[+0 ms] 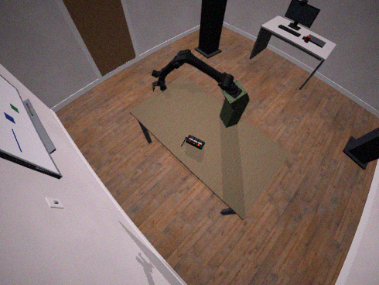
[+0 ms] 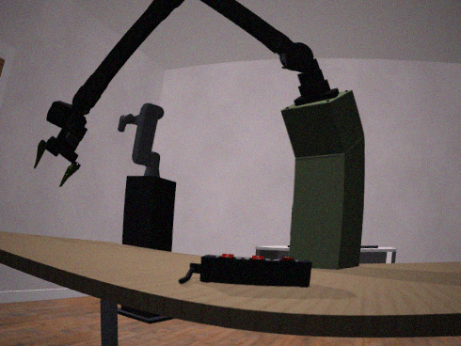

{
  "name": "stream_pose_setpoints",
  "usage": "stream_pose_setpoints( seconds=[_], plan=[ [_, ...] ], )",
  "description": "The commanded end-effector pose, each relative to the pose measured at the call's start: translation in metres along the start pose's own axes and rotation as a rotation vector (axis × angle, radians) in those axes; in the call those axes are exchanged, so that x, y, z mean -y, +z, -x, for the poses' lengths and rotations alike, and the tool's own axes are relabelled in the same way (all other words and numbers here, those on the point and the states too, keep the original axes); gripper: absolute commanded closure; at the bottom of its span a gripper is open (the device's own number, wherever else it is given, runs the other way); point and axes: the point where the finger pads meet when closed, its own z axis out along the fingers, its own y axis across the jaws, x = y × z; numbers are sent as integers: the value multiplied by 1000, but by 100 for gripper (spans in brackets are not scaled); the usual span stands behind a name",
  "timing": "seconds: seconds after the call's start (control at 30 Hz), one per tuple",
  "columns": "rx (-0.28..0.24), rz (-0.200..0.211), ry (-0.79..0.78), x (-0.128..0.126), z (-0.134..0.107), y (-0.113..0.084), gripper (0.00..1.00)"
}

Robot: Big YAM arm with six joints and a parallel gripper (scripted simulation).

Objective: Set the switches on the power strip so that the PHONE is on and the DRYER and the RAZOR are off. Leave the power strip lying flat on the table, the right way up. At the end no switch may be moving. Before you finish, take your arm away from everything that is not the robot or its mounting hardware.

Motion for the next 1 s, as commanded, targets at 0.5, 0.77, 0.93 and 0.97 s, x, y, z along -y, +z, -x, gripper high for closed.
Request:
stream_pose_setpoints(
  seconds=[0.5, 0.77, 0.93, 0.97],
  plan=[
    [-7, -9, -5, 6, -3, -5, 0],
    [-13, -43, -15, 39, 13, -12, 0],
    [-9, -56, 26, 65, 42, -12, 0],
    [-7, -60, 39, 71, 51, -12, 0]
  ],
)
